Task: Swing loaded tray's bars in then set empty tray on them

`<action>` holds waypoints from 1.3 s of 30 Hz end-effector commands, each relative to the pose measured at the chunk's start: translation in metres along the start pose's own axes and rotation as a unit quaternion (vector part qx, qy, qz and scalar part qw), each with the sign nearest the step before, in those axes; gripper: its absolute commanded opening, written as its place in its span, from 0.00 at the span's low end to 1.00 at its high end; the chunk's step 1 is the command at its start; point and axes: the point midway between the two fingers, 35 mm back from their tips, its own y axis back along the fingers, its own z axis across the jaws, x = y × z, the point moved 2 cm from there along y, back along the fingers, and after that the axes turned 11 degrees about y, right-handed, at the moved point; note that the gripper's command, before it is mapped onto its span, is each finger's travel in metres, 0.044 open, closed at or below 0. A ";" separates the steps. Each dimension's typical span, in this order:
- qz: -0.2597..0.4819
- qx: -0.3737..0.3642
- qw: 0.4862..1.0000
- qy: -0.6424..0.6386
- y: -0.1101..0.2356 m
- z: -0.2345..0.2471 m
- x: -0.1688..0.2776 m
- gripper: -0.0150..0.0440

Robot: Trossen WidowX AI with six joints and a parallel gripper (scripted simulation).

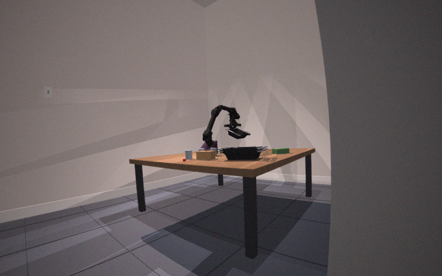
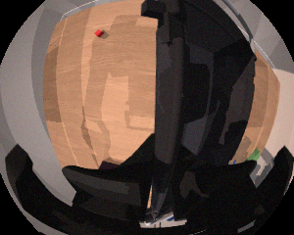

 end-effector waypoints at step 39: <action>-0.016 0.030 0.999 0.024 0.033 -0.138 0.189 0.25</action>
